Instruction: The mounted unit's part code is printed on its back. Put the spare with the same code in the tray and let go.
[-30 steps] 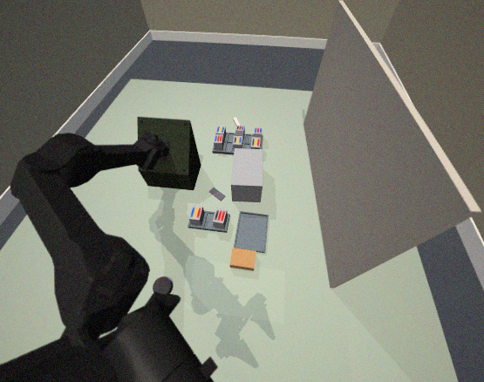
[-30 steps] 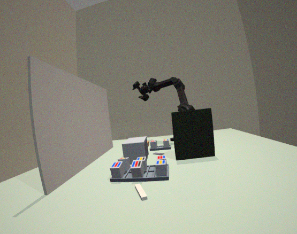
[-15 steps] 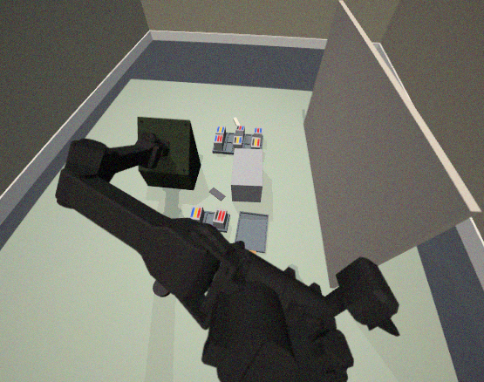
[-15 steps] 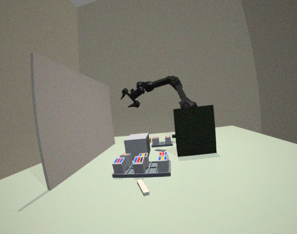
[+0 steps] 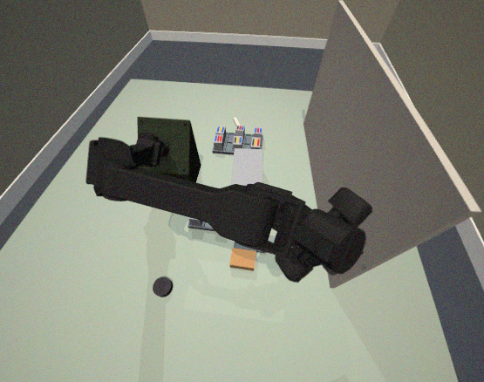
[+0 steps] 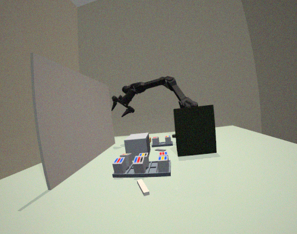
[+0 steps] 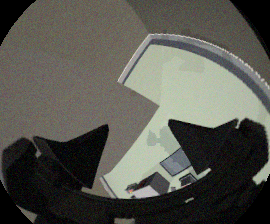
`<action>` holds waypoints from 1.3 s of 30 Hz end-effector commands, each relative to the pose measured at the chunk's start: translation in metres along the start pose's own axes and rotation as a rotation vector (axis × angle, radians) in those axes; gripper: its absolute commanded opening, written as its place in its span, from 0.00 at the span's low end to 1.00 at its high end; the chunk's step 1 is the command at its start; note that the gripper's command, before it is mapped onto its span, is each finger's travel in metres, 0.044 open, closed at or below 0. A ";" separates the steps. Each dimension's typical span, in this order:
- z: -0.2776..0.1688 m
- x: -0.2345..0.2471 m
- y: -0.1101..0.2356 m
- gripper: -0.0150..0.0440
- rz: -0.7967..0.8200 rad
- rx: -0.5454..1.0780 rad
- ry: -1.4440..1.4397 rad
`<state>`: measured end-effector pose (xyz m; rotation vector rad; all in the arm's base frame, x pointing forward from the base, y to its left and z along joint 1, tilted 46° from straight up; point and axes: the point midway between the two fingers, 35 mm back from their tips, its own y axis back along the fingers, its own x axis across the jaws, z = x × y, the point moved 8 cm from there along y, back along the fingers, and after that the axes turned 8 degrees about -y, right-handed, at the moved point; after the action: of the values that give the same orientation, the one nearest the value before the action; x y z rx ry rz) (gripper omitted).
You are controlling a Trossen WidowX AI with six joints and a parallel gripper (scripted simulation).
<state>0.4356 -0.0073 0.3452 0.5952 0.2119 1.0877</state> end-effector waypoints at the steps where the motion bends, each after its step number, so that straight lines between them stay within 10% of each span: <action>1: -0.040 0.023 -0.013 1.00 -0.038 0.126 0.086; 20: -0.290 0.111 0.011 1.00 -0.459 0.606 0.908; 39: -0.313 0.075 -0.031 1.00 -0.481 0.605 0.946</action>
<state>0.3554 0.1566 0.0787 0.4843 1.4660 0.7411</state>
